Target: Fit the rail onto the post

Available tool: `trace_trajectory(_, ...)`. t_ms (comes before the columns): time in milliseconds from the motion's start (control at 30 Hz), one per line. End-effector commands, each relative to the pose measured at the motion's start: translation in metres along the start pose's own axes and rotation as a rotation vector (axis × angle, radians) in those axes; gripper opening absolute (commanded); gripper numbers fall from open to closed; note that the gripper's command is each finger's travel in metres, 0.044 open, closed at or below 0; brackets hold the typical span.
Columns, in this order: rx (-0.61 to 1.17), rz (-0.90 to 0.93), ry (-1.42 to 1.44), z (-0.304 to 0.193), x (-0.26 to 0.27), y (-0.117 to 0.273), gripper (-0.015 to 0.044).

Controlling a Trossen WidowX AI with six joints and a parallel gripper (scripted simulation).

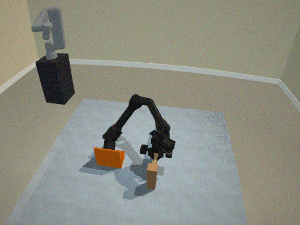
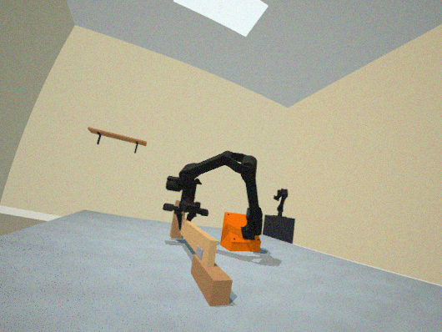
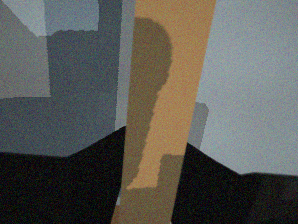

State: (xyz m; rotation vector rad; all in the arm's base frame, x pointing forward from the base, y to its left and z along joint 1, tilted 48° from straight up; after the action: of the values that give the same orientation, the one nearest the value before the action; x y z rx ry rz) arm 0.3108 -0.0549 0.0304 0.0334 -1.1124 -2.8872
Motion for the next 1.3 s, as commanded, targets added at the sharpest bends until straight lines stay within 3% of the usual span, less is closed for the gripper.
trace_trajectory(0, 0.003, -0.002, -0.003, -0.0004, 0.0005, 0.0028, 0.0)
trace_trajectory(1267, 0.003, -0.002, -0.003, -0.005, 0.0011, 0.0012, 0.0)
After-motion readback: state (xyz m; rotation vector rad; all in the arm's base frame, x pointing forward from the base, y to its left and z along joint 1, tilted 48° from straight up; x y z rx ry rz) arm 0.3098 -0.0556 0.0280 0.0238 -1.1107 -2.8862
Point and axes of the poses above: the point midway between the two fingers, 35 mm back from their tips, its own y axis back along the fingers, its own x axis across the jaws, z = x × y, the point moved 5 cm from there along y, back along the fingers, and after that the axes turned 1 degree about y, right-handed, at the moved point
